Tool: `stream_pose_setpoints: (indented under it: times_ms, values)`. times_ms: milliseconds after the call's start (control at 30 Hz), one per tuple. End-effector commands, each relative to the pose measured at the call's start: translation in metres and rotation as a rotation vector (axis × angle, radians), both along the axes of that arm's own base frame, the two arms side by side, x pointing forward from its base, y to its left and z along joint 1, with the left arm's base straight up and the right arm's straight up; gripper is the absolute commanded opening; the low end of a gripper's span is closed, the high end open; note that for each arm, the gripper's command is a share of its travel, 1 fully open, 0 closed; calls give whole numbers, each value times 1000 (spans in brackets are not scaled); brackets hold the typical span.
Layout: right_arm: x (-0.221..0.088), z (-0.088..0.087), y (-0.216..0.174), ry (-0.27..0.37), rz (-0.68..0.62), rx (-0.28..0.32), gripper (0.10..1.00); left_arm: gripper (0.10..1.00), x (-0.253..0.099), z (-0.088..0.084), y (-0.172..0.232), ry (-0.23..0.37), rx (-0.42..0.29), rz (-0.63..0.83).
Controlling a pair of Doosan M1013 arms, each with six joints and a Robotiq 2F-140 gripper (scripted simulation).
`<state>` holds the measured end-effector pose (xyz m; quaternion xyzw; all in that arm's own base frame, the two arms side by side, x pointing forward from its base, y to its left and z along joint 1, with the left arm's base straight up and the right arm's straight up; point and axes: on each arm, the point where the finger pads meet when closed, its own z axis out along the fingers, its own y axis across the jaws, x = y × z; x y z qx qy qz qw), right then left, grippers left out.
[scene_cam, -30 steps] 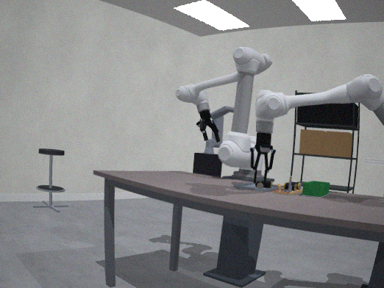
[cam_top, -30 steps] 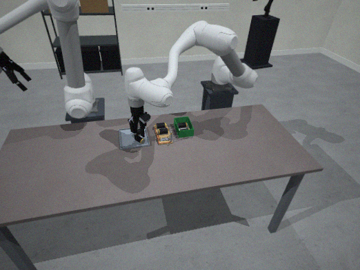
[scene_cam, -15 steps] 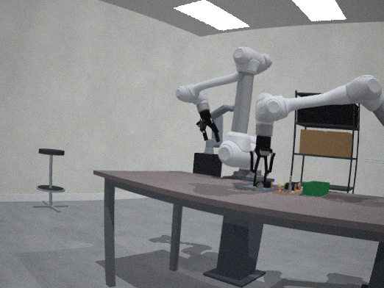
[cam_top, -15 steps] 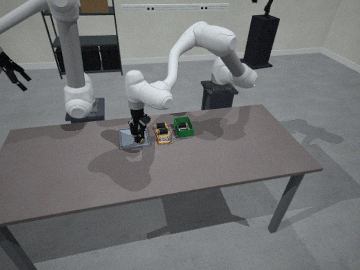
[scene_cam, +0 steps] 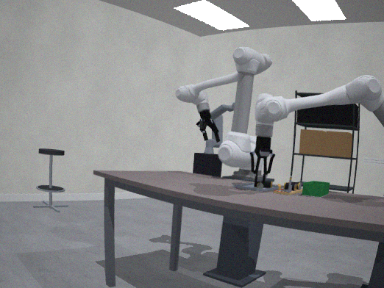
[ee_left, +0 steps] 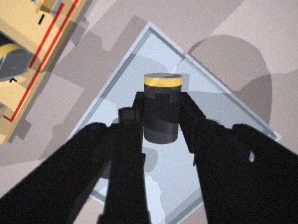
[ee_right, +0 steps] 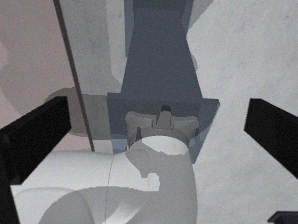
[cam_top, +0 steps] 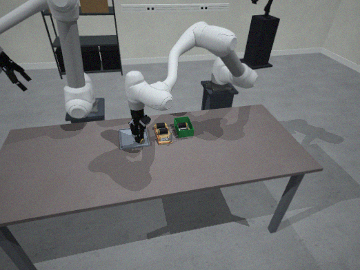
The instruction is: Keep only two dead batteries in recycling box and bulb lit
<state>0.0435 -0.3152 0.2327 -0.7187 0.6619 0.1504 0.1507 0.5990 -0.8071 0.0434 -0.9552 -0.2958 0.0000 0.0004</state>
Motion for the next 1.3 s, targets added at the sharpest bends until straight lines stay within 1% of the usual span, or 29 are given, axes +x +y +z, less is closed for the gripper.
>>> stream_pose_setpoints:
  times_ms: [0, 867, 933, 1167, 1233, 1267]
  values:
    - [0, 0, 4, -4, -1, 7, 1000, 244, -2, 2, -3, -2, -3, -4]
    - [0, 0, 4, -4, -1, 7, 1000, 244, -2, 2, -3, -2, -3, -4]
    - [0, 0, 4, -4, -1, 7, 1000, 244, -2, 6, -3, -1, -3, -4]
    - [0, 0, 4, -4, -1, 7, 1000, 244, -2, 37, -3, -3, -5, -4]
    - [0, 0, 4, -4, -1, 7, 1000, 244, -2, 37, -3, -3, -5, -4]
    - [0, 0, 4, -4, -1, 7, 1000, 244, -2, 41, -3, -3, -5, -4]
